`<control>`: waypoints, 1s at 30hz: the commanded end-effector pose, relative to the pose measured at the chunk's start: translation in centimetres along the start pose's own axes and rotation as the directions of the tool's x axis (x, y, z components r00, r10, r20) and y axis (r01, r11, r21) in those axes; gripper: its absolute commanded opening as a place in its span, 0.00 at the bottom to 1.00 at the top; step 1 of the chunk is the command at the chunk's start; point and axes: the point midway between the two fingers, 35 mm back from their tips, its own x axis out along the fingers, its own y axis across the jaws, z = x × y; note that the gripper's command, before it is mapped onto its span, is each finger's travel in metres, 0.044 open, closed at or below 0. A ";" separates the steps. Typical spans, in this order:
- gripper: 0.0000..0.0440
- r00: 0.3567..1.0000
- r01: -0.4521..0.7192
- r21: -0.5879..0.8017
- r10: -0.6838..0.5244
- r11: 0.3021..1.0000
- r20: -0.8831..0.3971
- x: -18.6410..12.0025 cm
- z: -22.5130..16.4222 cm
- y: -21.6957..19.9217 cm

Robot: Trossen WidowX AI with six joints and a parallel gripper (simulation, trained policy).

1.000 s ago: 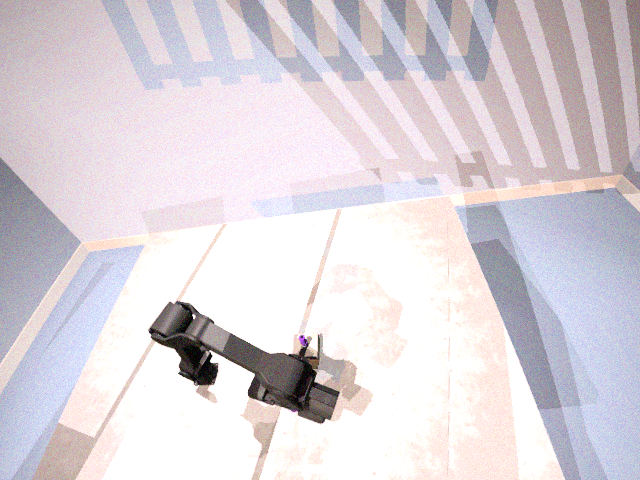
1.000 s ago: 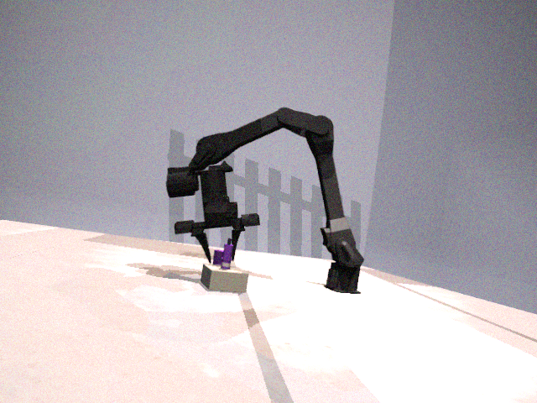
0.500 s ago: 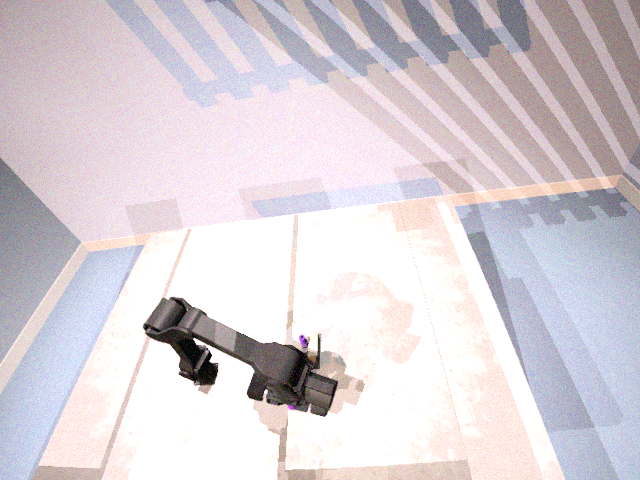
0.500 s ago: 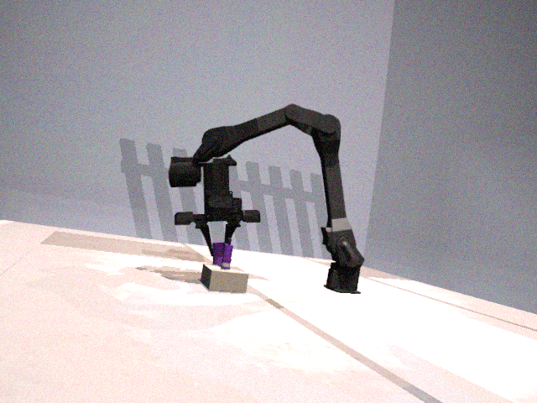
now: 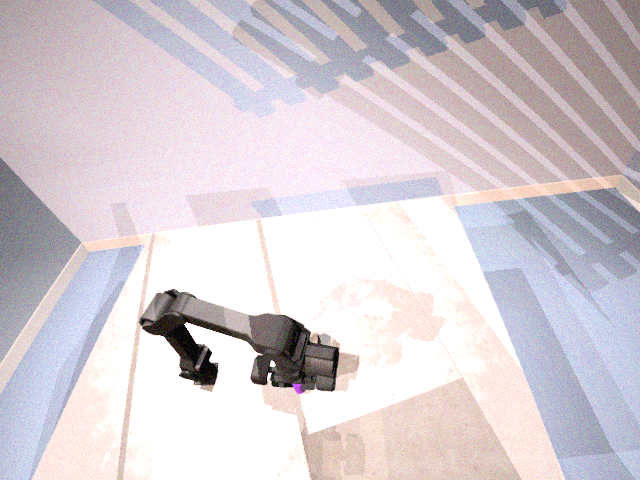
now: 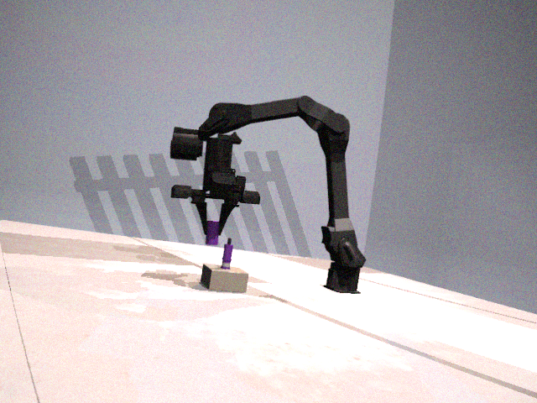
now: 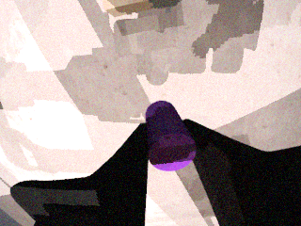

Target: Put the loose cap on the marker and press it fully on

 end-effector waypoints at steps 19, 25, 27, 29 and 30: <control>0.04 1.000 0.011 -0.112 -0.009 0.994 0.018 -3.5 9.5 0.5; 0.01 1.000 0.006 -0.142 -0.004 0.990 0.016 -4.0 11.6 1.2; 0.01 1.000 0.004 -0.150 -0.002 0.989 0.015 -4.1 12.1 1.4; 0.00 1.000 0.002 -0.157 0.000 0.988 0.013 -4.2 12.6 1.5; 0.00 1.000 0.001 -0.159 0.001 0.987 0.012 -4.2 12.7 1.5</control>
